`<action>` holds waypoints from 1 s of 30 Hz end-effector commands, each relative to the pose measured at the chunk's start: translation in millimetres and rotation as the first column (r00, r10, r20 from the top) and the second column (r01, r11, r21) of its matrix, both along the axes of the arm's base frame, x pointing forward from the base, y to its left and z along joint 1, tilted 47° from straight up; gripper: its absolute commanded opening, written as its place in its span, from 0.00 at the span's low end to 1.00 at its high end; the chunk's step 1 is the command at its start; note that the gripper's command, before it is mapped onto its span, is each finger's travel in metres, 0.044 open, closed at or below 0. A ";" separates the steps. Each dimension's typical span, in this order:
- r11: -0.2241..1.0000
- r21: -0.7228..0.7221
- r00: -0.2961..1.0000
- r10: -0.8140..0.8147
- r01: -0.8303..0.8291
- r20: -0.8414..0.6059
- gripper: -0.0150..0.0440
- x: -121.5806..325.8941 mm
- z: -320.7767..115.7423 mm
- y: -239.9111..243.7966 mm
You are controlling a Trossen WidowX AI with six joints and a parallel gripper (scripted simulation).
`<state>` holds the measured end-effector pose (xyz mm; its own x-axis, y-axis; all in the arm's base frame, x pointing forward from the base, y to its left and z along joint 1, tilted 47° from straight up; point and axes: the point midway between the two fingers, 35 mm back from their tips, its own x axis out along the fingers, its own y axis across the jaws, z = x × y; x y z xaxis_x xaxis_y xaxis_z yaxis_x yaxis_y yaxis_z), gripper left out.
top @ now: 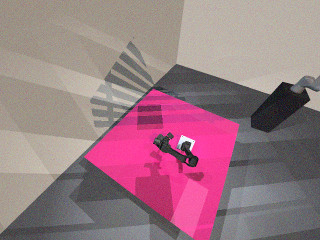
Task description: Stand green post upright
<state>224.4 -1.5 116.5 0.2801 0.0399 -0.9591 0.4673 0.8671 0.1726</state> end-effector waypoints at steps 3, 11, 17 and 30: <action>1.000 -0.022 0.999 -0.018 0.018 0.029 0.29 0.2 0.7 -0.8; 0.998 -0.048 0.997 -0.037 0.040 0.070 0.29 0.9 1.3 -0.9; 0.996 -0.064 0.993 -0.051 0.058 0.102 0.29 1.4 2.0 -1.0; 0.991 -0.092 0.981 -0.082 0.099 0.175 0.29 2.6 4.0 -1.0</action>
<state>226.9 -1.8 119.6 0.4227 -0.0744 -0.9032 0.5086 0.8443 0.1685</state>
